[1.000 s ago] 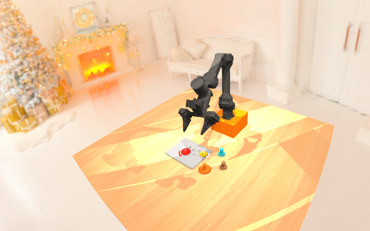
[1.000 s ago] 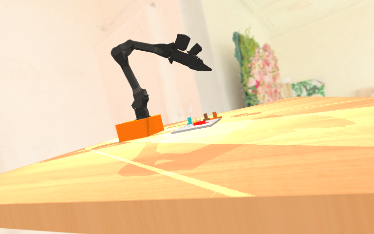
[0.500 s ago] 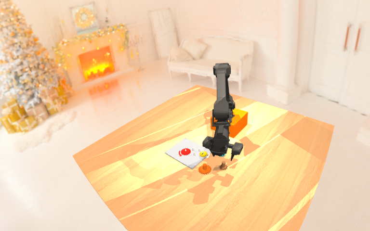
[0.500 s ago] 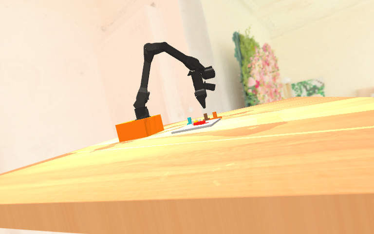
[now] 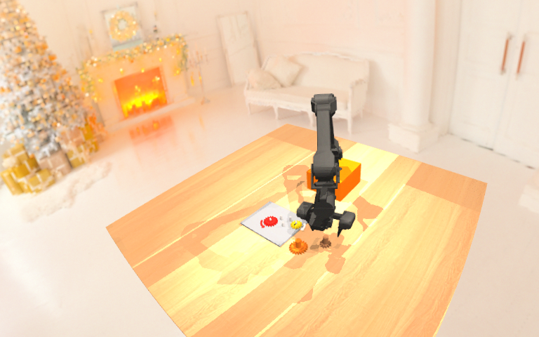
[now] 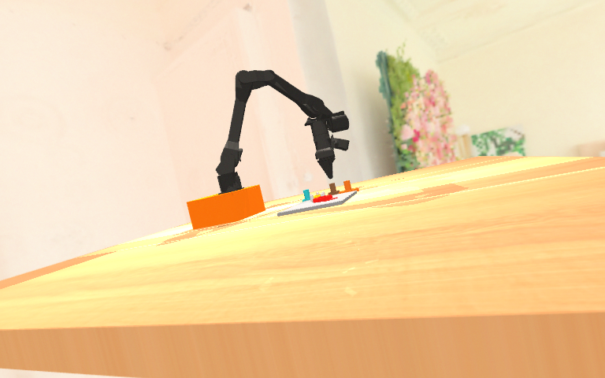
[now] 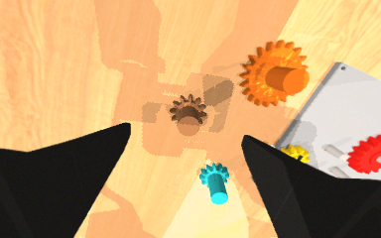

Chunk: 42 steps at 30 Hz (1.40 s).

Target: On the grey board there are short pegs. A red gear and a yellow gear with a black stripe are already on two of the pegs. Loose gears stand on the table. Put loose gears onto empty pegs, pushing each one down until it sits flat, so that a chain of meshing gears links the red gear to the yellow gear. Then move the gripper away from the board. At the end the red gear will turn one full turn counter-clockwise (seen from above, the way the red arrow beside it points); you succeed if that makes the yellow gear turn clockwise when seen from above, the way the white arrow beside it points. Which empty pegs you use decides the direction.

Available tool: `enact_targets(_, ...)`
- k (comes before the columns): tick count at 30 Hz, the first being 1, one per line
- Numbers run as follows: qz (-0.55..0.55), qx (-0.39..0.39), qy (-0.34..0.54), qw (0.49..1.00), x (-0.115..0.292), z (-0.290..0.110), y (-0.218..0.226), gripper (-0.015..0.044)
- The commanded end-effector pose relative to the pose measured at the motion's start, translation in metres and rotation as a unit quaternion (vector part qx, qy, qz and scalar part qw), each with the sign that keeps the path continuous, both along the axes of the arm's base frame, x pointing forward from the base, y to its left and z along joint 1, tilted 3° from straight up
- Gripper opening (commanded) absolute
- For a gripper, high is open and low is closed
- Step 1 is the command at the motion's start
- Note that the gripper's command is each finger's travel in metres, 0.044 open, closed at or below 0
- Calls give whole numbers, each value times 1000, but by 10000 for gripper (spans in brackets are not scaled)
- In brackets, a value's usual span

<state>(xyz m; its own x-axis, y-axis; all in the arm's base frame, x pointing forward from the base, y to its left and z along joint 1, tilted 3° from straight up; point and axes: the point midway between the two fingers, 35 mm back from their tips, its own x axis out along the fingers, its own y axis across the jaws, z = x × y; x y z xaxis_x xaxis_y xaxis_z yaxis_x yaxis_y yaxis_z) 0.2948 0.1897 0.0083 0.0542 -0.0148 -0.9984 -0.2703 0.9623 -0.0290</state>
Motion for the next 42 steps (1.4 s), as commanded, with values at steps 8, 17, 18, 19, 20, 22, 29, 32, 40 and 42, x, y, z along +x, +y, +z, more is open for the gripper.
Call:
enact_targets(8,-2,-4,3,1000,0,-20,-1,440)
enact_targets(17,-2,-4,3,1000,0,-30,-2,440)
enact_targets(18,-2,-4,3,1000,0,-30,-2,440)
enact_targets(19,-2,-4,3,1000,0,-30,-2,440)
enact_targets(20,-2,-4,3,1000,0,-30,-2,440)
enact_targets(22,-2,-4,3,1000,0,-30,-2,440)
enact_targets(29,-2,-4,3,1000,0,-30,-2,361)
enact_targets(32,-2,-4,3,1000,0,-30,-2,282)
enact_targets(40,-2,-4,3,1000,0,-30,-2,72)
enact_targets(42,-2,-4,3,1000,0,-30,-2,59)
